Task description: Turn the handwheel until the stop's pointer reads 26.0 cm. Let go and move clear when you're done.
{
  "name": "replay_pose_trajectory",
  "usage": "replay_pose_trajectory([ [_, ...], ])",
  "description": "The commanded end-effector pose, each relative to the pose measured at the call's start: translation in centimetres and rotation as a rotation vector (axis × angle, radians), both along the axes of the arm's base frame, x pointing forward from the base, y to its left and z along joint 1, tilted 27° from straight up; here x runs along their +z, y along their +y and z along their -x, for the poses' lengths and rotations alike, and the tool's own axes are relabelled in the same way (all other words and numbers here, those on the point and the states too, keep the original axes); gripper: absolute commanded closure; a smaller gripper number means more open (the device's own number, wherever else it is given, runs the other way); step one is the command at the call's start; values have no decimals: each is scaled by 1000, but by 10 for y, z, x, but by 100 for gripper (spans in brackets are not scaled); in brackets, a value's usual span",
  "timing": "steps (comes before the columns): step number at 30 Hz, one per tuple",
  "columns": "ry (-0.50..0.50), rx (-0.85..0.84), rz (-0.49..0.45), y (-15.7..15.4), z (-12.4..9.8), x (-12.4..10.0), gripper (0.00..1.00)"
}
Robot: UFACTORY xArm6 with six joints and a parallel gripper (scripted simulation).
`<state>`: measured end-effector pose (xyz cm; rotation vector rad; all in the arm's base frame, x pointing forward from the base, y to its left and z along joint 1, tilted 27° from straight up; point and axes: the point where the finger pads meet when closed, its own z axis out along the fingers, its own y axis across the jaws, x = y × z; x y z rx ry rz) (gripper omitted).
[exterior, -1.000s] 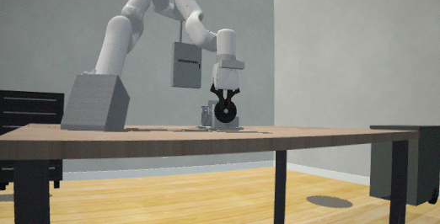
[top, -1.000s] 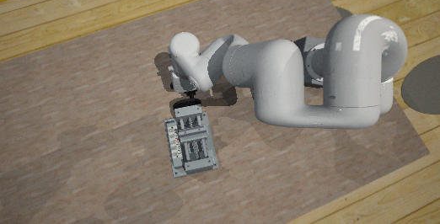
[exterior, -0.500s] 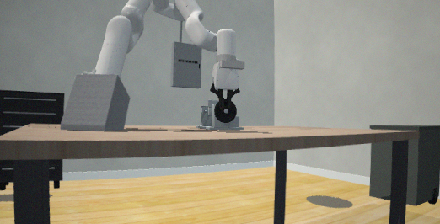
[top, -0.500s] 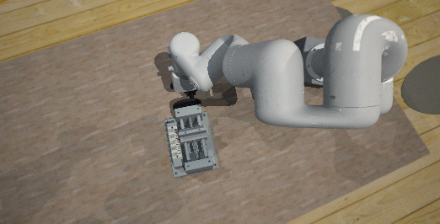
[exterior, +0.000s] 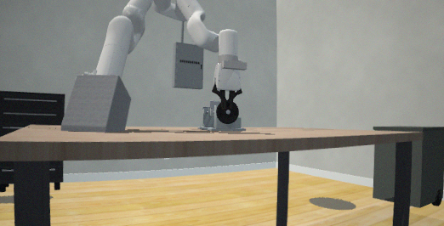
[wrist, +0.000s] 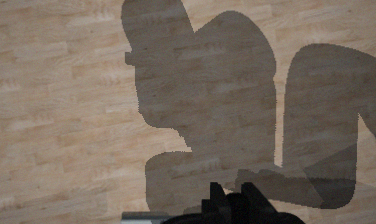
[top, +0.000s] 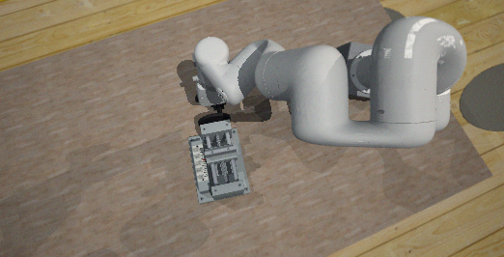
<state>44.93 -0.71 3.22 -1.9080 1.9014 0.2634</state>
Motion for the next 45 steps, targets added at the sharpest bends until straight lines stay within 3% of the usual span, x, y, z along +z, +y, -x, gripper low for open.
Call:
replay_pose_trajectory([
  [1, -3, -1, 1, -1, -1, 1, 94],
  [45, -3, -1, 1, 1, 2, -2, 94],
])
